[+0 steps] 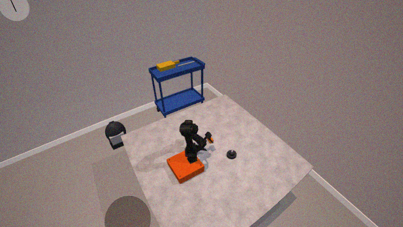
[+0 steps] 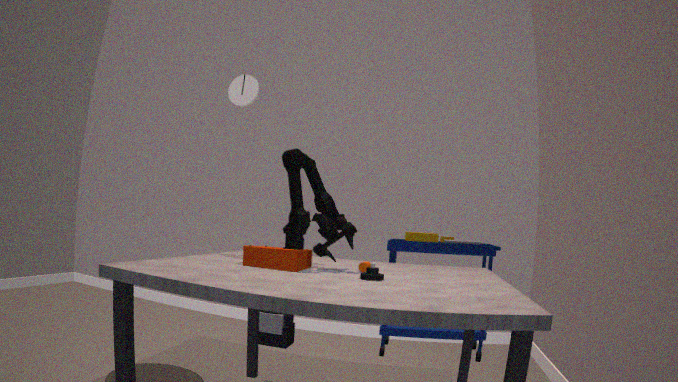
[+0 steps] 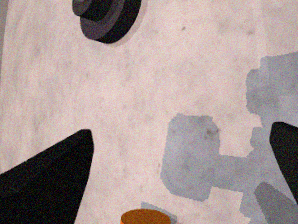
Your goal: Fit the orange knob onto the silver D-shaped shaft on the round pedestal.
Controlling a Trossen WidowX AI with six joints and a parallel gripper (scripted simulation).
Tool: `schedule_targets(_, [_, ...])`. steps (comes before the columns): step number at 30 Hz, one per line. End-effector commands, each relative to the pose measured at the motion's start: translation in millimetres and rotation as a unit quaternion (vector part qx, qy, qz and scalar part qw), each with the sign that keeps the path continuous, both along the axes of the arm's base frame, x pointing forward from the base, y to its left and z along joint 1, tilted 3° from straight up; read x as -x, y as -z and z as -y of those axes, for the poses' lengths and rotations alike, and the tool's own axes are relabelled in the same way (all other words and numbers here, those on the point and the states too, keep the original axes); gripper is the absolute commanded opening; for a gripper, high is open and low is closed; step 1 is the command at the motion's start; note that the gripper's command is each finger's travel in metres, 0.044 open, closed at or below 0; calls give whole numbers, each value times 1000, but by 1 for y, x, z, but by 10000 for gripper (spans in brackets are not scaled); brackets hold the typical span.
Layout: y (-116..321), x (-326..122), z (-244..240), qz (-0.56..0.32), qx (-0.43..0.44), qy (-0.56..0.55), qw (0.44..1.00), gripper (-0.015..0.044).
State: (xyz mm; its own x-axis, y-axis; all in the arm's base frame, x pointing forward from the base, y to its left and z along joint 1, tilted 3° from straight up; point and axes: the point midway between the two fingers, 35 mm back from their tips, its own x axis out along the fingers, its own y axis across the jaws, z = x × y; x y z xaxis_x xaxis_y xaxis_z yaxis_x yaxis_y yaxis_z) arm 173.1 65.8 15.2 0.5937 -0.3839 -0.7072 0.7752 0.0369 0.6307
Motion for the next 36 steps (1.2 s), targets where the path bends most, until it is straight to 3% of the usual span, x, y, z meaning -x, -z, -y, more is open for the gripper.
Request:
schedule_targets(1, [0, -1, -1, -5, -1, 0, 1000, 426])
schedule_targets(8, [-5, -28, -46, -176, -66, 0, 982, 440])
schedule_targets(16, [-28, -83, -87, -321, -209, -40, 923, 440])
schedule_targets(26, [-30, -89, -89, -328, -223, -45, 917, 440])
schedule_targets(36, [-4, -89, -91, -328, -223, -45, 917, 440])
